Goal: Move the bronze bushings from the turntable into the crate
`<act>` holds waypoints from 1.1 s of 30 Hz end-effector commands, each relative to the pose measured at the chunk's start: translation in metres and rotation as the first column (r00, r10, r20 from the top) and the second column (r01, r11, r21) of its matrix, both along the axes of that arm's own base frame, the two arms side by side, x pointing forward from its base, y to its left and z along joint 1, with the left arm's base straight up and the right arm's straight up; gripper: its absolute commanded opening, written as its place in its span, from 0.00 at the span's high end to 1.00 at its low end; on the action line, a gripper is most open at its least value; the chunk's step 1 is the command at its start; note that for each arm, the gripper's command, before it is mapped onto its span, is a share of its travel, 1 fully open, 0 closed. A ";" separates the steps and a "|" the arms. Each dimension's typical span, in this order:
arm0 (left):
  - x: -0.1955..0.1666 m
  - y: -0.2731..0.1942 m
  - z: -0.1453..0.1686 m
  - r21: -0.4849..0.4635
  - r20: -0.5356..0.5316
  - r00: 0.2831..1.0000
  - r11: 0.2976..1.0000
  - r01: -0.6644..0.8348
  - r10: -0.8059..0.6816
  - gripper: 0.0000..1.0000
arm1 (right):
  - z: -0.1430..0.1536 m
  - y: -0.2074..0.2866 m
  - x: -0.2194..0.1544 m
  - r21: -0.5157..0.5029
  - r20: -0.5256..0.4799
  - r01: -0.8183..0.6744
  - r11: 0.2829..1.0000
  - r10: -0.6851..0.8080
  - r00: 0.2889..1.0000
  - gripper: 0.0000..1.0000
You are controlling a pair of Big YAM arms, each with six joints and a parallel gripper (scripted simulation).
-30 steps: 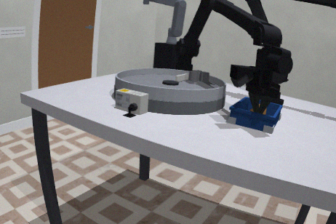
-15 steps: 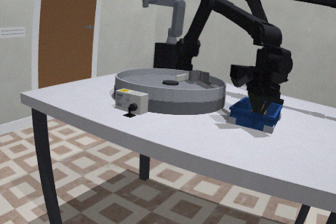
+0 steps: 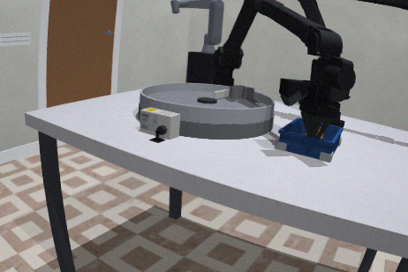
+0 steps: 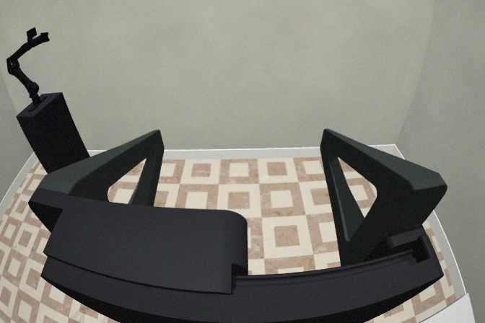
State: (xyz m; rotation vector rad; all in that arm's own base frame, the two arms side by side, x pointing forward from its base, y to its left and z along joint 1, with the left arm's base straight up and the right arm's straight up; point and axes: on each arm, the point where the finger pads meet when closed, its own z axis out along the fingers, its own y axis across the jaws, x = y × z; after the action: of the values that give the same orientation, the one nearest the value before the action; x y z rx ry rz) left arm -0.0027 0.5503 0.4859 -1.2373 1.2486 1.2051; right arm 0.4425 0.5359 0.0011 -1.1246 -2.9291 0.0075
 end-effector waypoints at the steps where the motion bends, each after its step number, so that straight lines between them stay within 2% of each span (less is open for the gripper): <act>1: -0.003 -0.005 0.015 0.042 0.015 1.000 0.999 -0.005 0.005 0.00 | -0.003 -0.004 0.011 0.006 0.007 0.010 1.000 -0.010 1.000 0.84; 18: -0.003 -0.005 0.015 0.042 0.015 1.000 0.999 -0.005 0.005 0.00 | -0.001 -0.003 0.011 0.008 0.009 0.010 1.000 -0.010 1.000 0.84; 20: -0.003 -0.005 0.015 0.042 0.015 1.000 0.999 -0.005 0.005 0.00 | 0.011 -0.001 0.013 0.019 0.017 0.010 1.000 -0.010 1.000 0.84; 23: -0.003 -0.005 0.015 0.042 0.015 1.000 0.999 -0.005 0.005 0.00 | 0.054 0.011 0.023 0.070 0.061 0.008 0.997 -0.012 0.998 0.84; 26: -0.003 -0.005 0.015 0.042 0.015 1.000 0.999 -0.005 0.005 0.00 | 0.066 0.010 0.023 0.074 0.063 0.008 0.997 -0.013 0.998 0.84; 29: -0.003 -0.005 0.015 0.042 0.015 1.000 0.999 -0.005 0.005 0.00 | 0.061 0.008 0.021 0.053 0.046 0.009 0.999 -0.012 0.999 0.84; 33: -0.003 -0.005 0.015 0.042 0.015 1.000 0.999 -0.005 0.005 0.00 | 0.091 0.008 0.021 0.064 0.055 0.009 0.998 -0.012 0.998 0.84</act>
State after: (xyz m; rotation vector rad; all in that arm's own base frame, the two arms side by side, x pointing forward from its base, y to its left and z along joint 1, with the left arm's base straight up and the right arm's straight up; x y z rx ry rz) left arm -0.0027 0.5503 0.4859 -1.2373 1.2486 1.2051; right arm 0.4419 0.5352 0.0404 -1.1251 -2.9307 -0.0002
